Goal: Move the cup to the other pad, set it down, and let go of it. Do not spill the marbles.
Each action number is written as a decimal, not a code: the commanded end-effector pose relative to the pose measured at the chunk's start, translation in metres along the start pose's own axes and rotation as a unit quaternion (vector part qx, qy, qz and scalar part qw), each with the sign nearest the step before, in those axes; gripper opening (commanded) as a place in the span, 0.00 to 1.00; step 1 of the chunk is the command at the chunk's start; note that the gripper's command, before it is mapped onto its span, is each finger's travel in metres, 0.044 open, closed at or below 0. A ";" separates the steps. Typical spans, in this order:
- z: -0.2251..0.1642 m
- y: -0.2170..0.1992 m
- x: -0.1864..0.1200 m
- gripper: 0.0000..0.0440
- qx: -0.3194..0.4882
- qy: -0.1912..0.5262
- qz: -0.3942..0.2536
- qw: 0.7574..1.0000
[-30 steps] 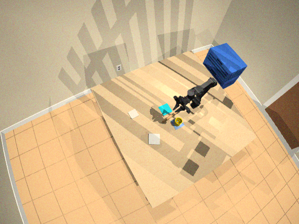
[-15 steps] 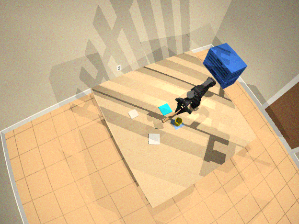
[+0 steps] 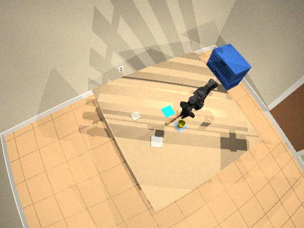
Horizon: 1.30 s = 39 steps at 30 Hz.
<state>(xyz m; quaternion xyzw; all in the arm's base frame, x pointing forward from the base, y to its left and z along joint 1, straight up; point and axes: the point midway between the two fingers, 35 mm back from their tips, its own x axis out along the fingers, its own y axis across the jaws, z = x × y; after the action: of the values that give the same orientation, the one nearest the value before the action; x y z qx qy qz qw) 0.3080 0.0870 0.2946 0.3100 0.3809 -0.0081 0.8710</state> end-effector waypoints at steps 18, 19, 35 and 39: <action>-0.029 -0.006 0.011 0.32 0.119 0.107 -0.111 0.981; -0.030 -0.008 0.012 0.32 0.122 0.111 -0.118 0.979; -0.056 -0.042 0.028 0.35 0.152 0.171 -0.239 0.944; -0.063 -0.051 0.031 0.35 0.155 0.185 -0.268 0.932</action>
<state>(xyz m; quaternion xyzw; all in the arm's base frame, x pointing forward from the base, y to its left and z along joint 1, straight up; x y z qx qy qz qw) 0.2785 0.0897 0.2226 0.3320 0.5867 -0.2227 0.7042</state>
